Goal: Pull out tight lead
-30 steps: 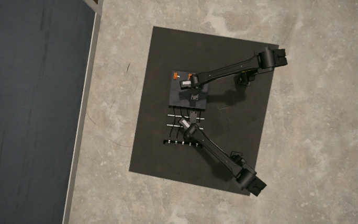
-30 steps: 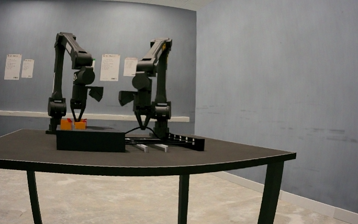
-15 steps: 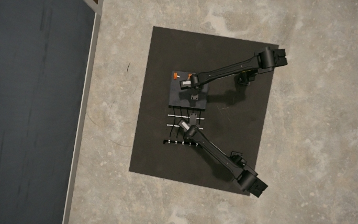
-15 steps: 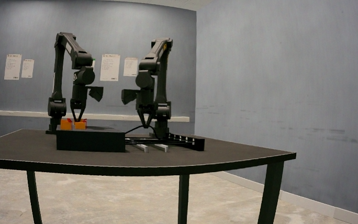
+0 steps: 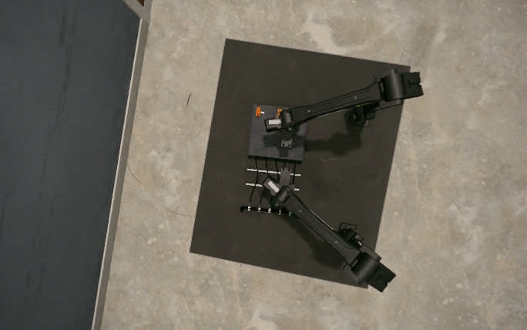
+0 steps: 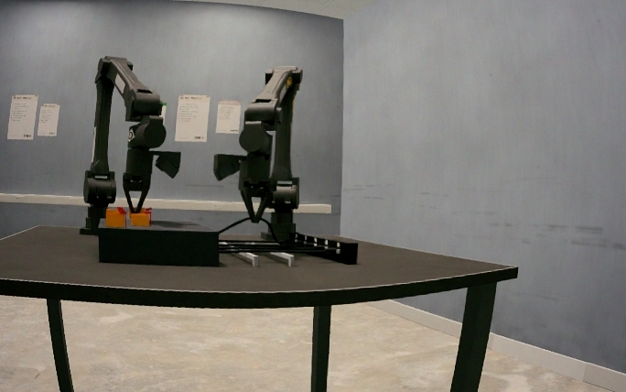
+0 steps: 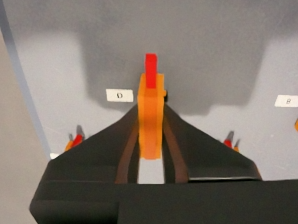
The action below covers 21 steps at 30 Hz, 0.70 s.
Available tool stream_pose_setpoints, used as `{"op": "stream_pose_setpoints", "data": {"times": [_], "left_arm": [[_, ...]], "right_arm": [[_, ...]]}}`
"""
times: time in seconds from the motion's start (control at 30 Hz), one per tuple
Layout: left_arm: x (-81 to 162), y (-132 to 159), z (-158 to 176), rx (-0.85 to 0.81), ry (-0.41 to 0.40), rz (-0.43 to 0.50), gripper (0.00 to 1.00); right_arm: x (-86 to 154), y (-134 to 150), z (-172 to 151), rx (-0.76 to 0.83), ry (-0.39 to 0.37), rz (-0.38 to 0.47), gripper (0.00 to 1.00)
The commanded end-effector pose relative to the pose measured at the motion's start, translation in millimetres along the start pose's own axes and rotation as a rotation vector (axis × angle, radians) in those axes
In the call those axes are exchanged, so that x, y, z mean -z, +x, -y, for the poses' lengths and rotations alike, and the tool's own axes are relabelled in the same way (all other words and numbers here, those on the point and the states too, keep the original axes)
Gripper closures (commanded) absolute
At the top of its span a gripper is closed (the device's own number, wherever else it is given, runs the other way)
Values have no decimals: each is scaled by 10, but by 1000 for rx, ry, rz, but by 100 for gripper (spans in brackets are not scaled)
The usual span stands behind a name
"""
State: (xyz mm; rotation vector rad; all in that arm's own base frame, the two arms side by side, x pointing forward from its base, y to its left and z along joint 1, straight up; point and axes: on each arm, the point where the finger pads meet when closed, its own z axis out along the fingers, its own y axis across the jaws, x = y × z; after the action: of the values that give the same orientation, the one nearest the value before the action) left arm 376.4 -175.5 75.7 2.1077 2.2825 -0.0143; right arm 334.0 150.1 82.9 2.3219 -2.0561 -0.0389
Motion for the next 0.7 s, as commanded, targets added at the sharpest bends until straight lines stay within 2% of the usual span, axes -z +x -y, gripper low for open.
{"op": "stream_pose_setpoints", "data": {"times": [0.0,0.3,0.53,0.67], "left_arm": [[-22,249,16,26,28,-38,100],[-24,250,18,30,29,-38,100],[-104,187,117,36,27,-41,100],[-243,159,242,31,61,-51,100]], "right_arm": [[694,-2,66,-3,56,11,95],[650,-3,63,-2,53,10,95],[426,-4,50,-2,37,8,95],[298,-4,41,-1,29,6,95]]}}
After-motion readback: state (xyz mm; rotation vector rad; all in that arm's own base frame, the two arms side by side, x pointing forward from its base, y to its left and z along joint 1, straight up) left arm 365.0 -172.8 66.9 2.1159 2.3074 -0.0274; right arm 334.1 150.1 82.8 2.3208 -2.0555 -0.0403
